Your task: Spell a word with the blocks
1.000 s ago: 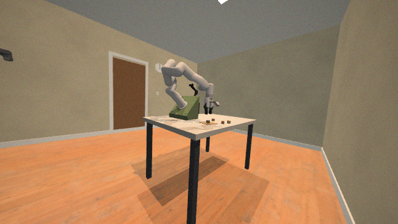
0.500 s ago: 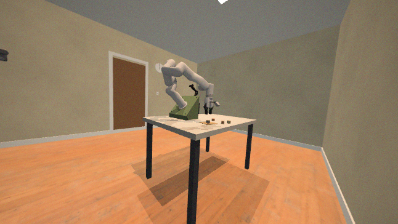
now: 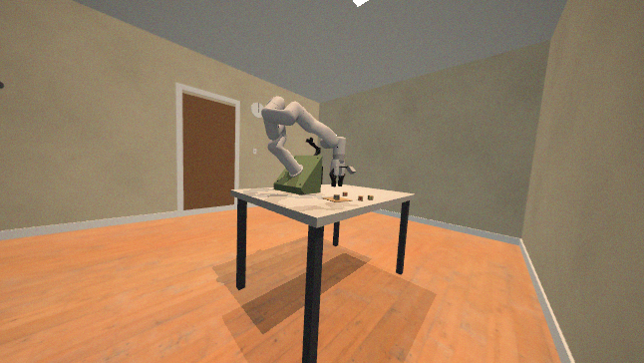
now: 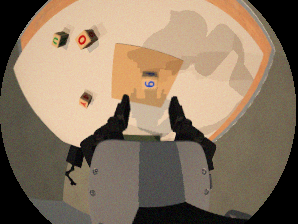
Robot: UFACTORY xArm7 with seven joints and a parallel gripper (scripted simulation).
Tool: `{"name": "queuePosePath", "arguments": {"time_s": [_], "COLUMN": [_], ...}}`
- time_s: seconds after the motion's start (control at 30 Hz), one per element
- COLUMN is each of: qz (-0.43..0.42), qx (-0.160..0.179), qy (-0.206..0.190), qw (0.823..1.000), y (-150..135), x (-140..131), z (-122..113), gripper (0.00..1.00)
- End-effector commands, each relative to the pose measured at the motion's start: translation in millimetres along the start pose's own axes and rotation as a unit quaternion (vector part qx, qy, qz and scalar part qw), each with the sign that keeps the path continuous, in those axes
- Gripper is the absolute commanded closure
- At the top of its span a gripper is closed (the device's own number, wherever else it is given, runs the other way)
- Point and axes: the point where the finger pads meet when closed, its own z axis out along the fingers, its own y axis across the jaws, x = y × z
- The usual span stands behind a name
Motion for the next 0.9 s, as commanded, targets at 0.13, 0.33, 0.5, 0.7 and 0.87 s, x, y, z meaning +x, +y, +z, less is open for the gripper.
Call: {"name": "queuePosePath", "arguments": {"time_s": [0.13, 0.33, 0.5, 0.7, 0.87], "qz": [0.000, 0.000, 0.000, 0.000, 0.000], "qx": [0.001, 0.001, 0.001, 0.001, 0.001], "qy": [0.002, 0.002, 0.002, 0.002, 0.002], "qw": [1.000, 1.000, 1.000, 1.000, 1.000], "y": [-1, -1, -1, -1, -1], "x": [2, 2, 2, 2, 2], "z": [9, 16, 24, 32, 35], "gripper": [0.31, 0.31, 0.31, 0.31, 0.31]}}
